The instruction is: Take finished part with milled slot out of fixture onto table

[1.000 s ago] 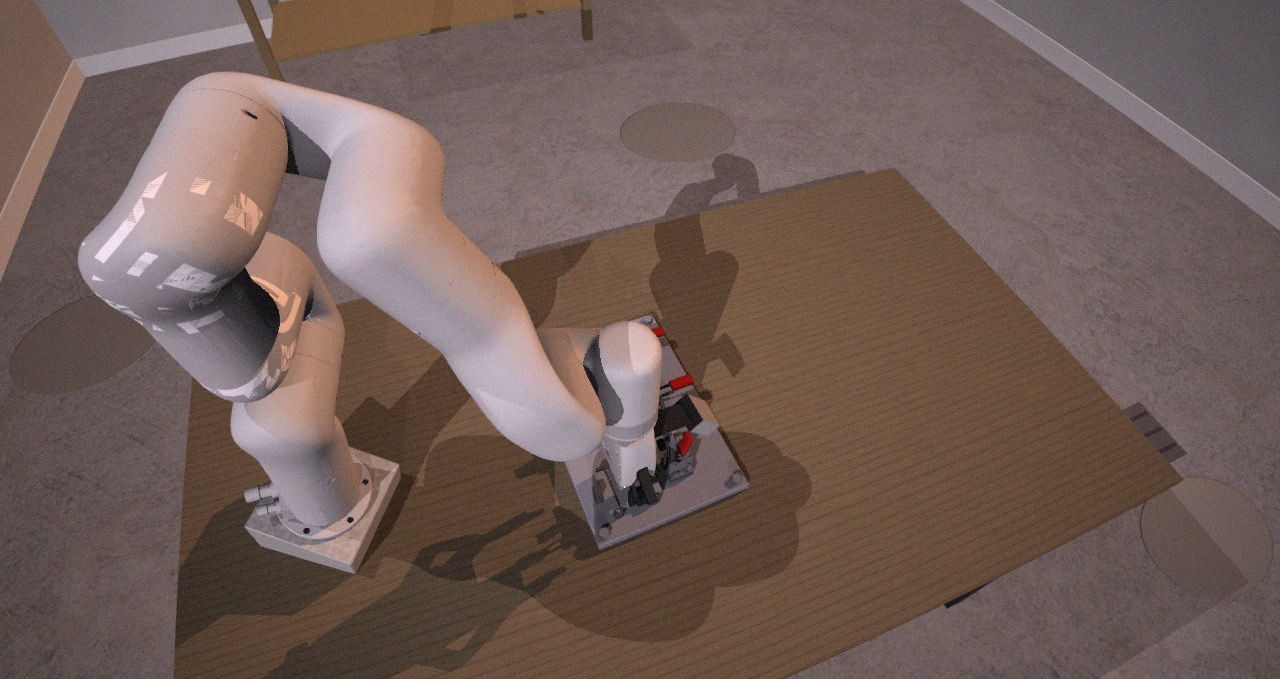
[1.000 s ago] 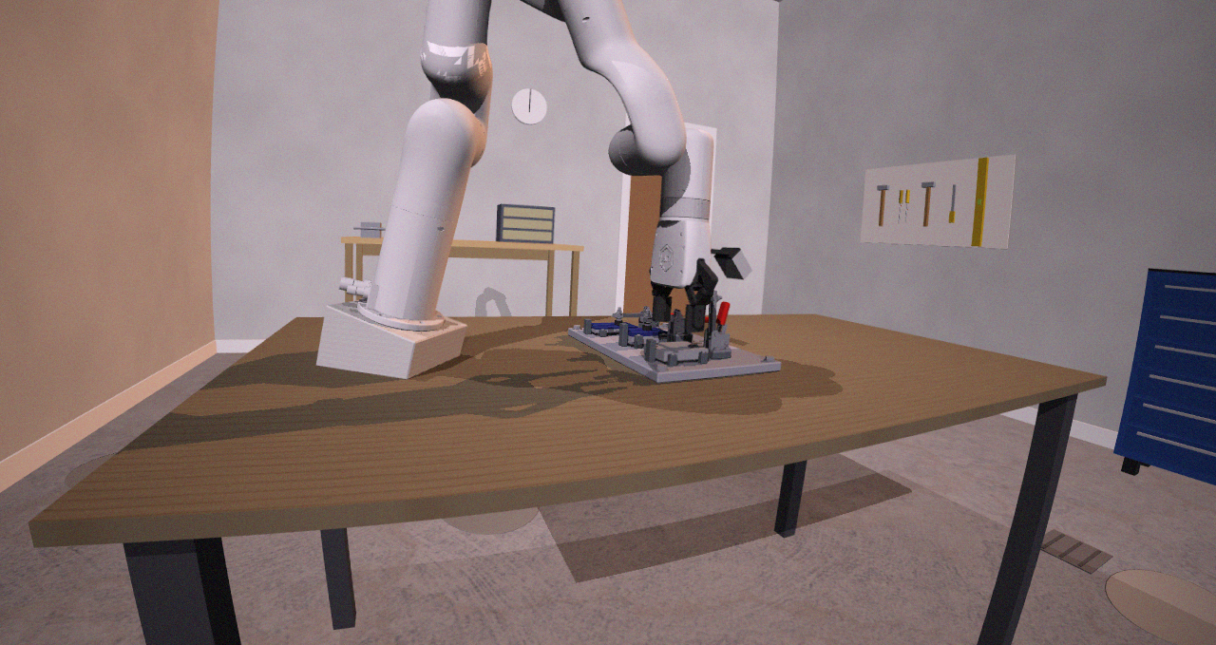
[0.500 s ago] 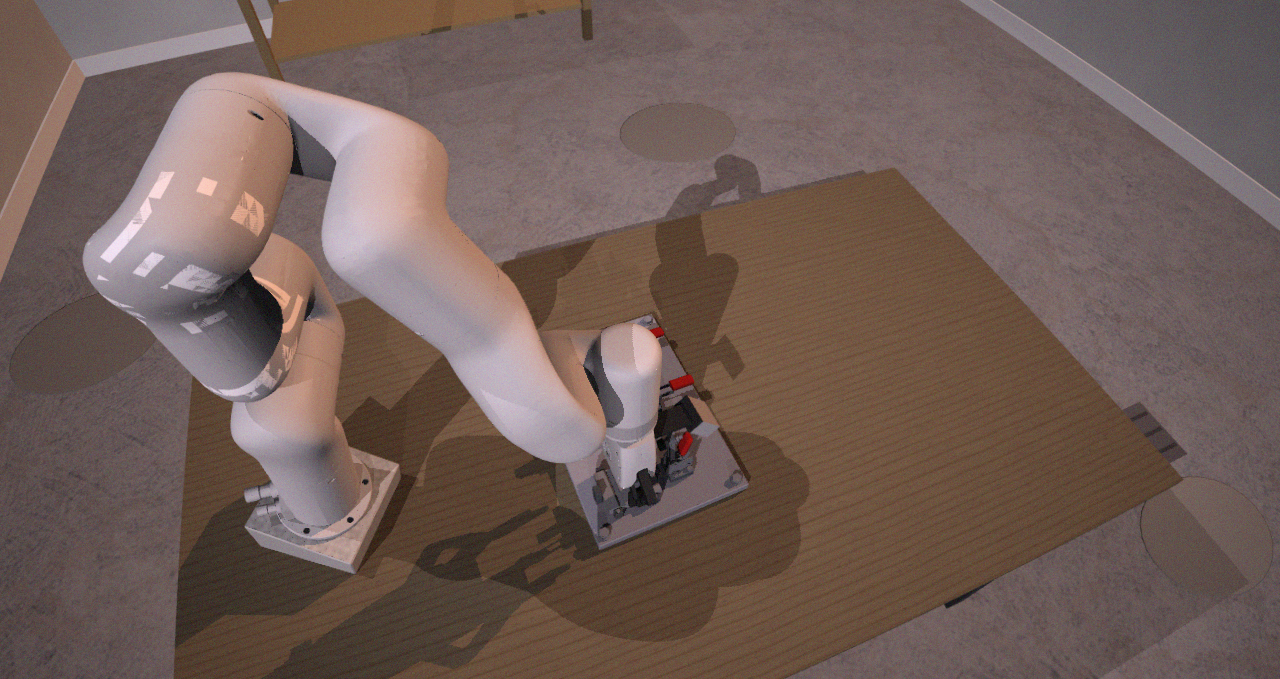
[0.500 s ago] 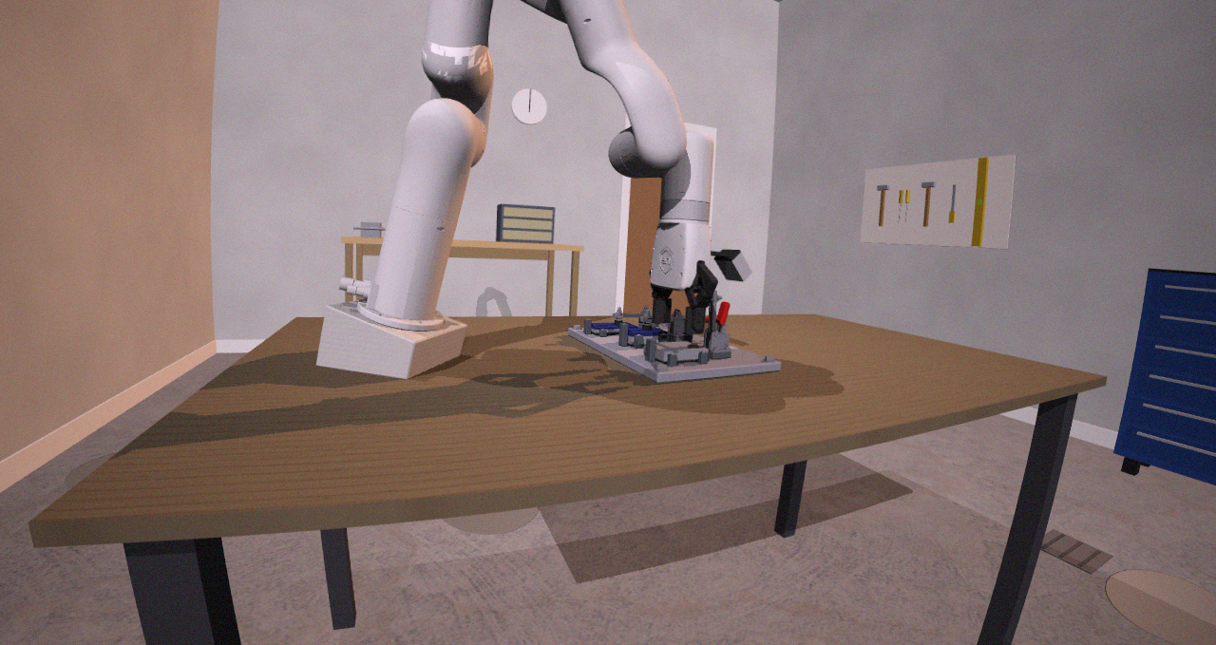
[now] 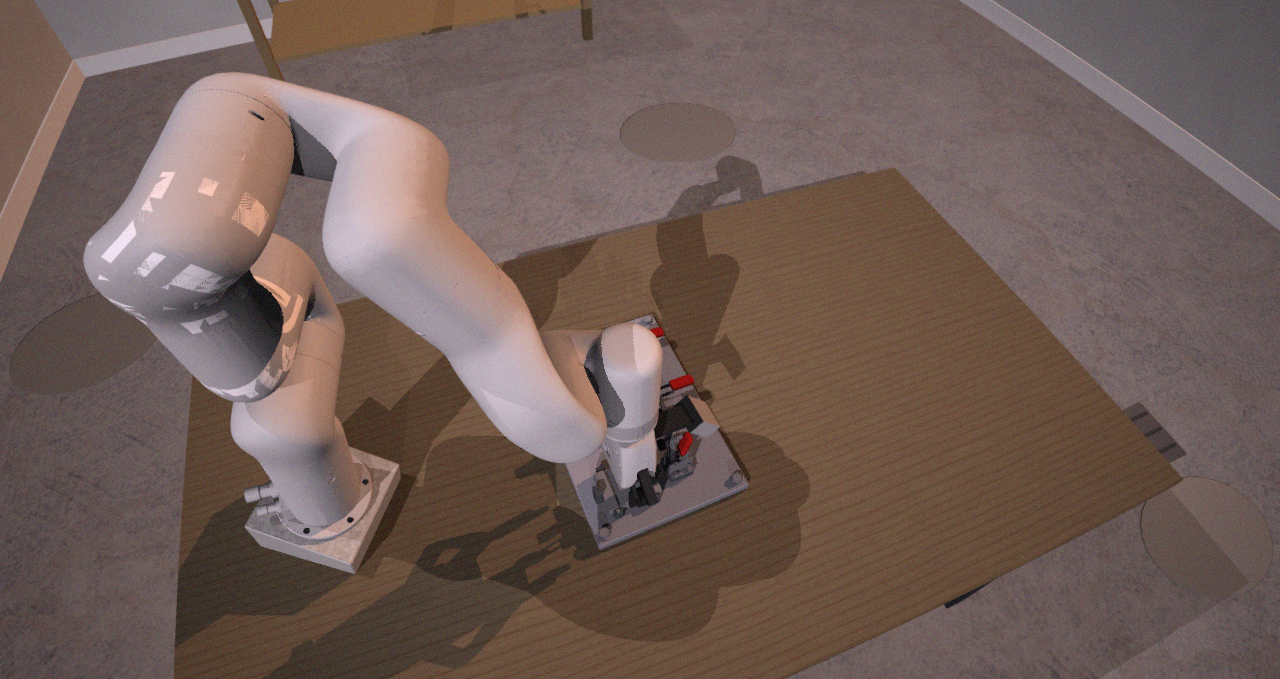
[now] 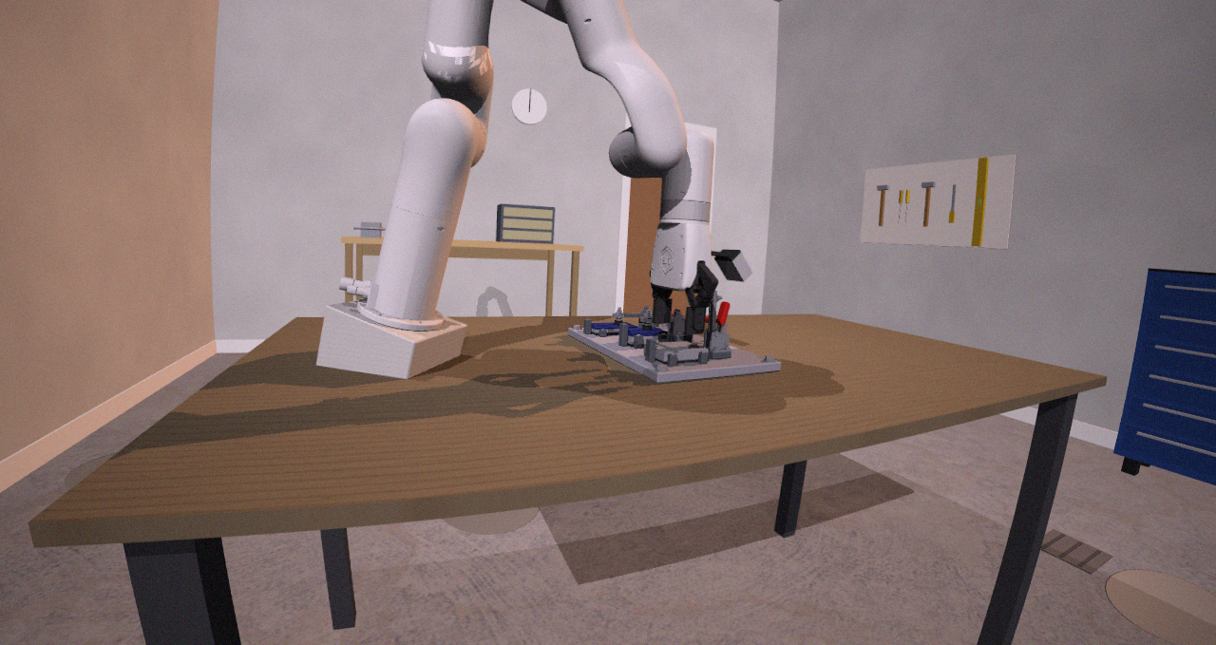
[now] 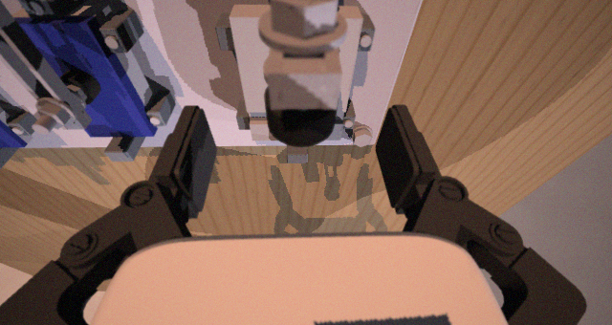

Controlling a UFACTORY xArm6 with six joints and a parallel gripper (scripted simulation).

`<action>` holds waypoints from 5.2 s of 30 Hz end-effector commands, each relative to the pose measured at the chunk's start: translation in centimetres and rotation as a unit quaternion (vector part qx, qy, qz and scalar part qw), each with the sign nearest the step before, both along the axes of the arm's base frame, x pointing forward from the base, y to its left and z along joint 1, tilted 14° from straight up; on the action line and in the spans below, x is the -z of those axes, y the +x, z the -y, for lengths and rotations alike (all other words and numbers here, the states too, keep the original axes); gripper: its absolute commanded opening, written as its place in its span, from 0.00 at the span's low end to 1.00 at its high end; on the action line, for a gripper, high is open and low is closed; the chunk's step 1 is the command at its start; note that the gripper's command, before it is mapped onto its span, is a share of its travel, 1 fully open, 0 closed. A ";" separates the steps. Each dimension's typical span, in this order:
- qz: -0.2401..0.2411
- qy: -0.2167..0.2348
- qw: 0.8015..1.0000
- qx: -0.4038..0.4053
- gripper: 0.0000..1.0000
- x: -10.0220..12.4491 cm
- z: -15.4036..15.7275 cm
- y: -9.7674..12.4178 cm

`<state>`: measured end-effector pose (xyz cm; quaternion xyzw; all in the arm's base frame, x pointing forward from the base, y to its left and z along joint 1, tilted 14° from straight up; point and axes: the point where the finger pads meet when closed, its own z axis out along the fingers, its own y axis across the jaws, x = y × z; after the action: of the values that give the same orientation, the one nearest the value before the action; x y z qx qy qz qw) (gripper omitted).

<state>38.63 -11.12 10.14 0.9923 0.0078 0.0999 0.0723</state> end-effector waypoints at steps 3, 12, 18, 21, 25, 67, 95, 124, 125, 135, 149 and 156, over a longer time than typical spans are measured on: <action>0.002 0.000 1.000 0.000 1.00 -0.1 0.0 0.1; 0.002 0.000 1.000 0.000 1.00 -0.1 0.0 0.2; 0.002 0.000 1.000 0.000 1.00 -0.1 0.0 0.2; 0.002 0.000 1.000 0.000 1.00 -0.1 0.0 0.2; 0.002 0.000 1.000 0.000 1.00 -0.1 0.0 0.2; 0.002 0.000 1.000 0.000 1.00 2.8 0.5 0.8; 0.002 0.000 1.000 0.000 0.00 2.9 0.5 0.8; 0.002 0.000 1.000 0.000 0.00 2.9 0.5 0.8; 0.002 0.000 1.000 0.000 0.00 2.9 0.5 0.8; 0.002 0.000 1.000 0.000 0.00 2.8 0.5 0.8; 0.002 0.000 1.000 0.000 0.00 2.2 0.4 0.7; 0.002 0.000 1.000 0.000 0.00 1.7 0.3 0.6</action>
<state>39.15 -11.44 8.06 0.9923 0.0078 0.0999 0.0723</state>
